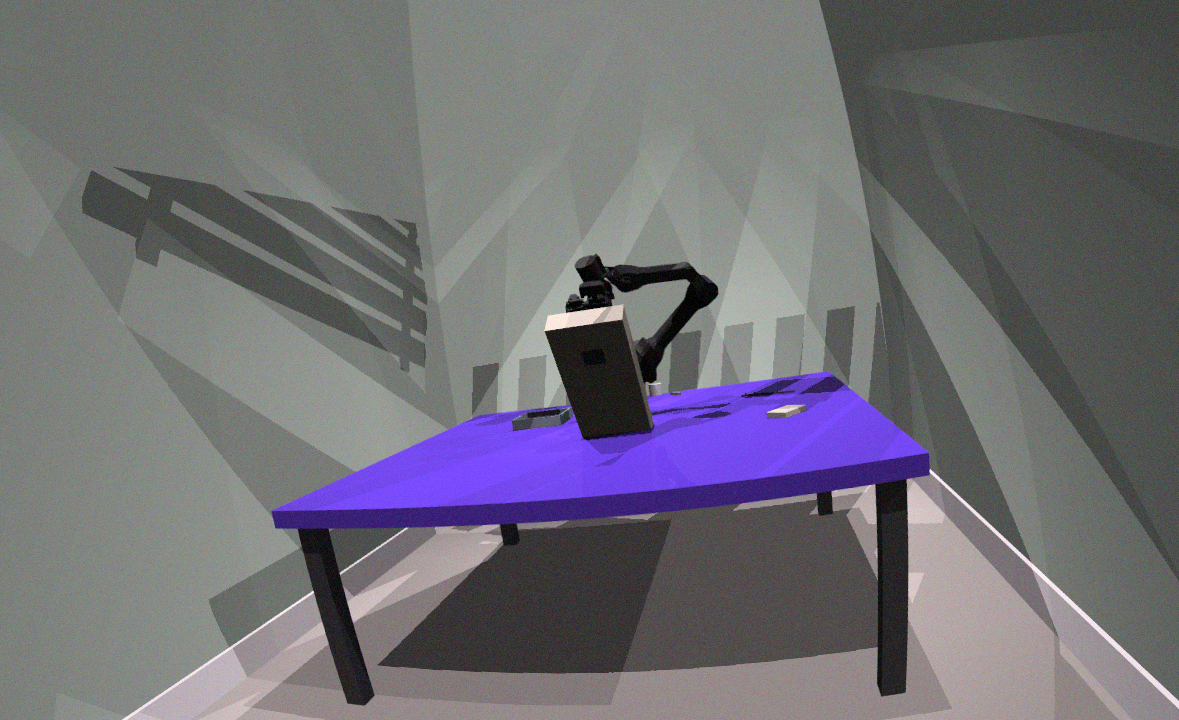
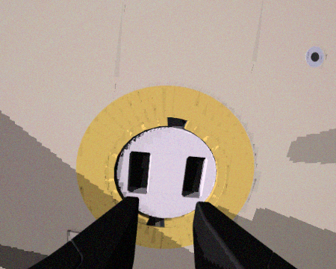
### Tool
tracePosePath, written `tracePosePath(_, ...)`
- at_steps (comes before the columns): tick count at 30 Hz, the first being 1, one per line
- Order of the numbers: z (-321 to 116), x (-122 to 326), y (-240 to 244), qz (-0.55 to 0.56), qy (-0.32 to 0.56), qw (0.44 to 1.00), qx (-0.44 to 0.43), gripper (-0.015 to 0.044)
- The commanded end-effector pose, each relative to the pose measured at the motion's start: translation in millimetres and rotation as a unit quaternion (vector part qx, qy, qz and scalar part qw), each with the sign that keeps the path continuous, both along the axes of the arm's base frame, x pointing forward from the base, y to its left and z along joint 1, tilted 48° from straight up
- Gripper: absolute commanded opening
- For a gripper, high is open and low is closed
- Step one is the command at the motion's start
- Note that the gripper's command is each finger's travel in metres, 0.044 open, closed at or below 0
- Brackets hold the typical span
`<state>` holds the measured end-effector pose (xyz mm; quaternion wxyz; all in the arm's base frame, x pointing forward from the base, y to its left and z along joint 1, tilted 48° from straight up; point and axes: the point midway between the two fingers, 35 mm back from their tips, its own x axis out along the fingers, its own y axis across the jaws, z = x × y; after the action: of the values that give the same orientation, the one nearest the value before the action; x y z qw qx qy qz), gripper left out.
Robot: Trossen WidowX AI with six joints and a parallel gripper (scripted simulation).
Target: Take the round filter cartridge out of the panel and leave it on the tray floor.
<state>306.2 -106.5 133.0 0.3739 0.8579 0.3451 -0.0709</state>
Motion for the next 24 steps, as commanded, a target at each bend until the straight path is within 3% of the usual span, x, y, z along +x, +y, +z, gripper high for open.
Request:
tracePosePath(1,-3.4,3.3,3.3,-0.001,0.003,1.0,0.002,0.0092)
tracePosePath(24,-10.1,20.0,18.0,-0.003,-0.001,1.0,0.006,0.0092)
